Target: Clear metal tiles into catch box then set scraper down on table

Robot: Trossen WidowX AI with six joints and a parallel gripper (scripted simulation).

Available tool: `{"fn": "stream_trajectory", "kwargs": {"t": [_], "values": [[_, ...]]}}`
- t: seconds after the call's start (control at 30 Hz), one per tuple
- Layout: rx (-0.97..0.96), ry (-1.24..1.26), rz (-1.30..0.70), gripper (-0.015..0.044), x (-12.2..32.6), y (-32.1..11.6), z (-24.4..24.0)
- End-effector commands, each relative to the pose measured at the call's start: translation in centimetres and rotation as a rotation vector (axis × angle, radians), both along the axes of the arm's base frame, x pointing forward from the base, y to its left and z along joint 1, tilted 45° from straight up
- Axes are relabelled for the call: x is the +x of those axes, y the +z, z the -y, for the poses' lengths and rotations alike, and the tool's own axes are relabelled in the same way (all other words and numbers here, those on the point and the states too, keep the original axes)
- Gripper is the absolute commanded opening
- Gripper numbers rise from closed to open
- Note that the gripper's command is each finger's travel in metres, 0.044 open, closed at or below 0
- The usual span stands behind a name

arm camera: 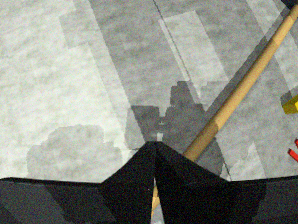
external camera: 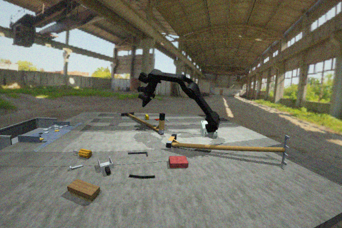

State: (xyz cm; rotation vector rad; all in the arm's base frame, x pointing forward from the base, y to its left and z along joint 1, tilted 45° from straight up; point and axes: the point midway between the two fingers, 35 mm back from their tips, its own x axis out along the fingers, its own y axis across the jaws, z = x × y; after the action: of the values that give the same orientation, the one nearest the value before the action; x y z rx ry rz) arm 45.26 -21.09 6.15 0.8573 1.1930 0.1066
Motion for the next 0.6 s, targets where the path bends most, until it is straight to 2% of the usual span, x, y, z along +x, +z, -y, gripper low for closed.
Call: {"fn": "stream_trajectory", "kwargs": {"t": [0.0, 0.57], "values": [[0.007, -0.035, -0.028, 0.0, -0.1, -2.2, 1.3], [0.029, -0.175, -0.099, 0.0, -1.9, -10.3, 7.0]]}}
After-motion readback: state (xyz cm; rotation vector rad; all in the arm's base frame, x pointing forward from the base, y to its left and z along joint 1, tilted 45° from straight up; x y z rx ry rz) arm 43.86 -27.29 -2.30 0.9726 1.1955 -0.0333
